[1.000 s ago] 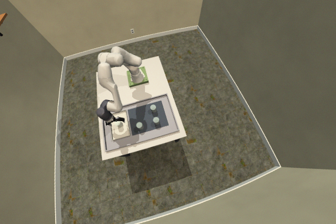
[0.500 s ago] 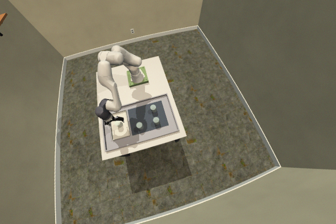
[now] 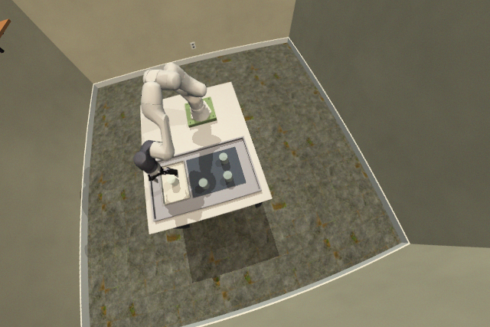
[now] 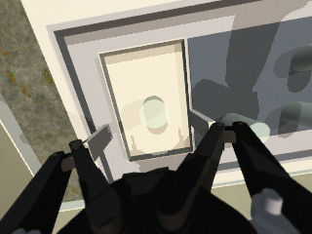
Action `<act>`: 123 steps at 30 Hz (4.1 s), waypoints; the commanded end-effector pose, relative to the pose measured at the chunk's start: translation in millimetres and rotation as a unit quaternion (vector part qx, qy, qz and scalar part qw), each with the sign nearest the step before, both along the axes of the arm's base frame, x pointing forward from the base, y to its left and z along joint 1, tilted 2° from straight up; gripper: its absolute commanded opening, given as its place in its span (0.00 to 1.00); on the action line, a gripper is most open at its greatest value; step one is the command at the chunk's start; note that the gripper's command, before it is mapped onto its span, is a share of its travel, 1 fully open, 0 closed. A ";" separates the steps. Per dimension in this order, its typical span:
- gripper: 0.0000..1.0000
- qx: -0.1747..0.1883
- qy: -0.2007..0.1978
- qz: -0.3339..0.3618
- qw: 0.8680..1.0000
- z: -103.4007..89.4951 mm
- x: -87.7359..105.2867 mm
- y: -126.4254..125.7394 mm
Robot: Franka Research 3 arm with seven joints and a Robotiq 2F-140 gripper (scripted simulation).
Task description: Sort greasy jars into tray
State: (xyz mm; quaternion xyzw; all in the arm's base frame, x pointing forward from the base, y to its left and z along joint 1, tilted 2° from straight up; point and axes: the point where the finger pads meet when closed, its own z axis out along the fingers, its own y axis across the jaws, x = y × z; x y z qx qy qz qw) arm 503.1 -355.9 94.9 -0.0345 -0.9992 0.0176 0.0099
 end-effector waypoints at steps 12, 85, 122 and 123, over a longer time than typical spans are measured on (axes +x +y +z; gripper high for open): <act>1.00 0.006 0.005 0.001 1.000 40.8 -1.0 5.4; 1.00 0.006 0.005 0.001 1.000 -35.2 98.7 224.0; 1.00 0.006 0.005 0.001 1.000 -84.1 98.6 222.0; 1.00 0.006 0.005 0.001 1.000 -84.1 98.6 222.0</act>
